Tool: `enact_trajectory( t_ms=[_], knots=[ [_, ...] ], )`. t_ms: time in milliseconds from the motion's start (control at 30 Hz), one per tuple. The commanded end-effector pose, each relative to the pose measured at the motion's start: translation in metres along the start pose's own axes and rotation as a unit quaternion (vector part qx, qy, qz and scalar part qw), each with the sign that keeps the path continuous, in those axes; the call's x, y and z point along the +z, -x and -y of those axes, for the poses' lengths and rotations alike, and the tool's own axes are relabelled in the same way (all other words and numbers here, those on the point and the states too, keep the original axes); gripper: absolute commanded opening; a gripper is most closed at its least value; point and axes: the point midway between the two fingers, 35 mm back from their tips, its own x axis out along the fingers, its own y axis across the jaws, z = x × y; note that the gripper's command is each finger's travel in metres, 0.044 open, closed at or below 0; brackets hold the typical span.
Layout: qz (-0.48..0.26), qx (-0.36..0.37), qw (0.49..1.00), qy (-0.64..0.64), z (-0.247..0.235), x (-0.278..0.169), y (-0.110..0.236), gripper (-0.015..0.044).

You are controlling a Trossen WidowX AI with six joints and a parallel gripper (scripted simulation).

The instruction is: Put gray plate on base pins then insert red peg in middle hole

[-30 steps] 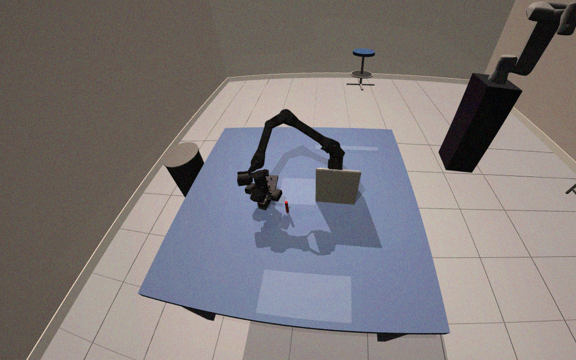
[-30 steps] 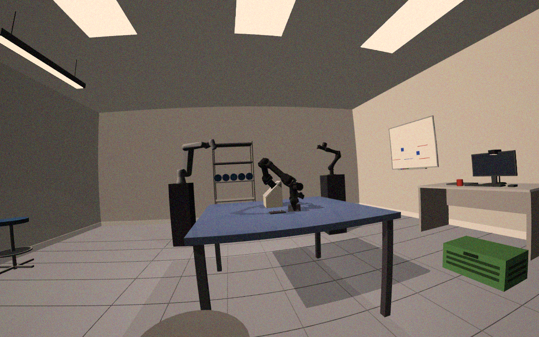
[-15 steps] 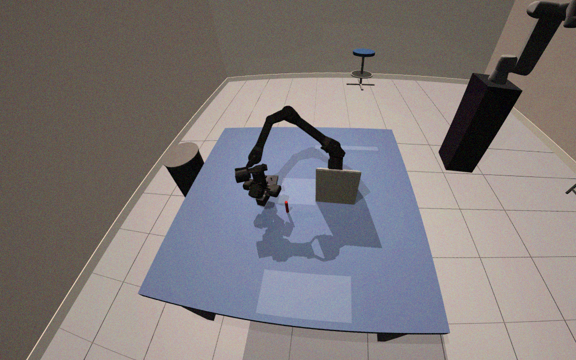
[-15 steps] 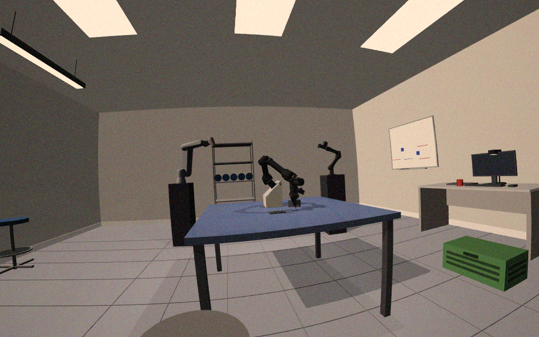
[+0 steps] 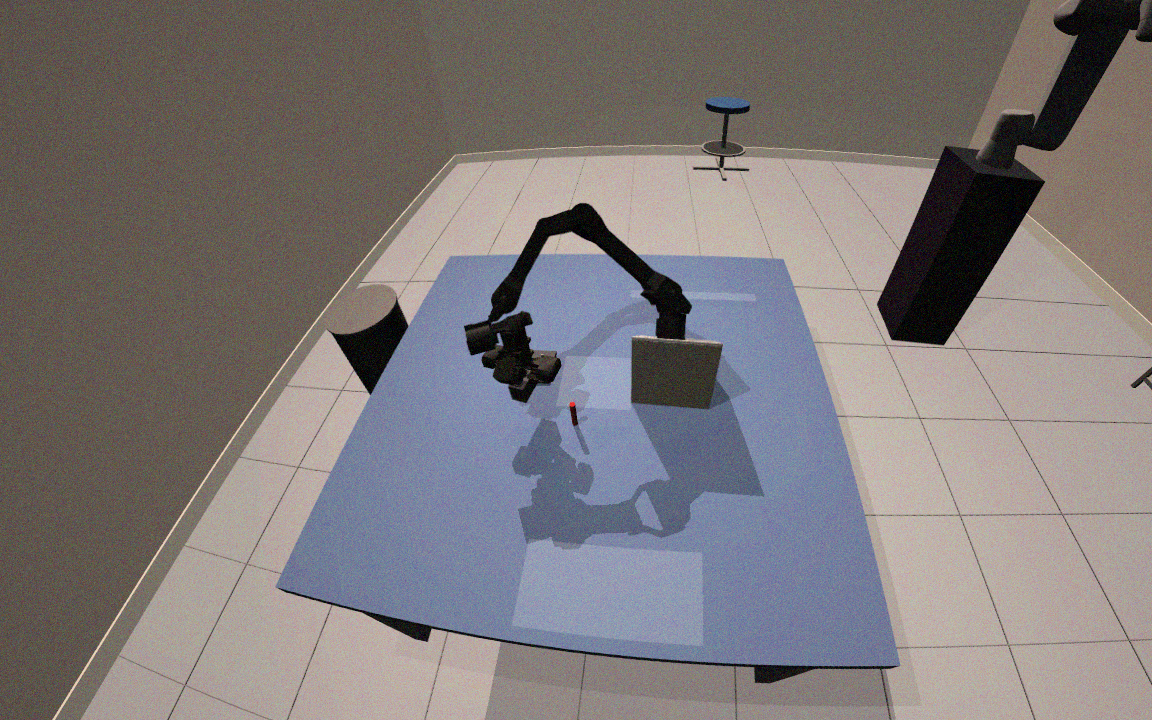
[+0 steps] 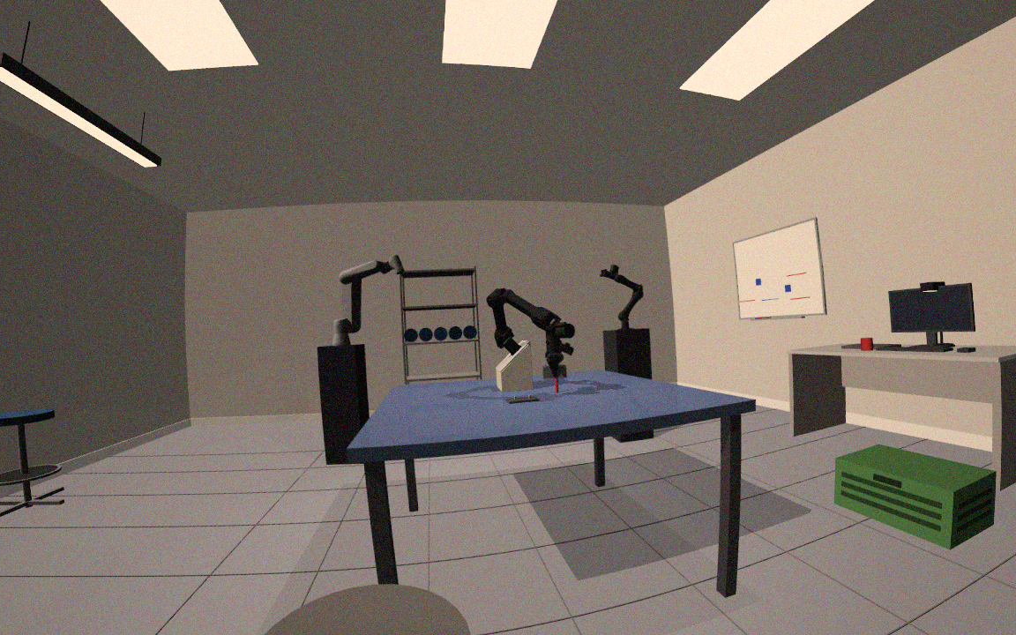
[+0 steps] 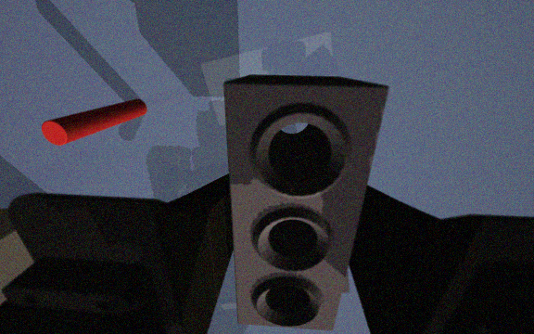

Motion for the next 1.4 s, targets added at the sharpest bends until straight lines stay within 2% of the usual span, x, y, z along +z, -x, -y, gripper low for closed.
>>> enact_trajectory(
  t_ms=[0, 467, 1367],
  knots=[
    [0.004, -0.001, 1.0, -0.003, 0.0, 0.001, 0.013, 0.0],
    [0.002, -0.001, 1.0, -0.004, -0.007, -0.001, 0.053, 0.0],
    [0.01, -0.001, 0.998, 0.055, 0.023, -0.063, 0.014, 0.0]
  ],
)
